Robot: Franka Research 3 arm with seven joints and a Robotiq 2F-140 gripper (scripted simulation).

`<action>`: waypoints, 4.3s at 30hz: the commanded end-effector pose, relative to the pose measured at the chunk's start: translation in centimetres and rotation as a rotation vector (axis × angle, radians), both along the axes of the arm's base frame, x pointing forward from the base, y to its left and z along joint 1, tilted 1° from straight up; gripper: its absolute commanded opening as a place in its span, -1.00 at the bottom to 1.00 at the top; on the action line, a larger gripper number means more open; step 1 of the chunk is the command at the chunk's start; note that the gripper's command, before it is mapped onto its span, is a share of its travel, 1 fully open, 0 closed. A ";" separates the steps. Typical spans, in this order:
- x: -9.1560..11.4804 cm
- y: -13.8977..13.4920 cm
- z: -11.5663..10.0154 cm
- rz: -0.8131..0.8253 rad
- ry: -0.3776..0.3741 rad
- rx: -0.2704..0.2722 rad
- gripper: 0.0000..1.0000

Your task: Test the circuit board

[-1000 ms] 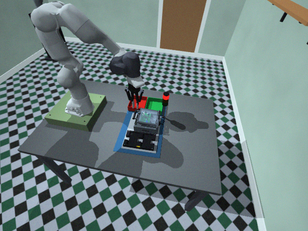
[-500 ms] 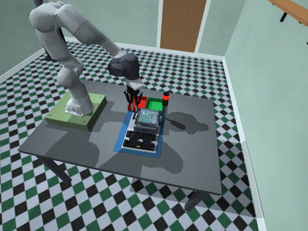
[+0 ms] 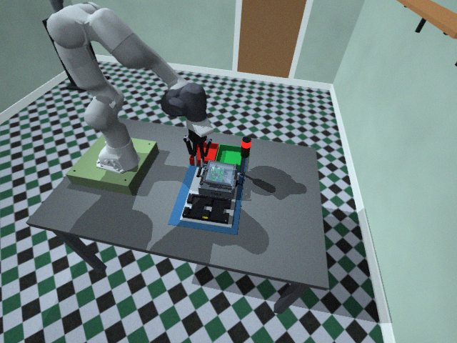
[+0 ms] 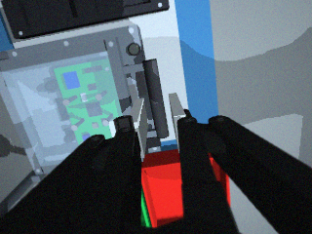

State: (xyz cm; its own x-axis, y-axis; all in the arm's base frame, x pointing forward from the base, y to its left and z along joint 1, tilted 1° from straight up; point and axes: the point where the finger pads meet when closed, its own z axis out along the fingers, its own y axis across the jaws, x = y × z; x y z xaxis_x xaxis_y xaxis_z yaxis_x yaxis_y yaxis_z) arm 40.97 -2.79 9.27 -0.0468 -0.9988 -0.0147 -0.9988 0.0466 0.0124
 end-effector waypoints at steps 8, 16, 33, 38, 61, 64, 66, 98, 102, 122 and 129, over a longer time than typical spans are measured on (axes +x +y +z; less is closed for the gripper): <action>0.1 0.1 -0.8 0.011 -0.006 0.001 -0.68; 0.1 0.1 -0.8 0.011 -0.006 0.001 -0.68; 0.1 0.1 -1.0 0.011 -0.006 0.001 -0.68; 0.1 0.1 -1.6 0.011 -0.006 0.001 -0.68; 0.1 0.2 -2.6 0.011 -0.006 0.001 -0.68; 0.1 0.2 -2.6 0.011 -0.006 0.001 -0.68; 0.1 0.2 -2.6 0.011 -0.006 0.001 -0.68; 0.0 0.3 -5.2 0.011 -0.006 0.001 -0.68; 0.0 0.3 -5.2 0.011 -0.006 0.001 -0.68; 0.0 0.3 -5.2 0.011 -0.006 0.001 -1.00; 0.0 0.3 -5.2 0.011 -0.006 0.001 -1.00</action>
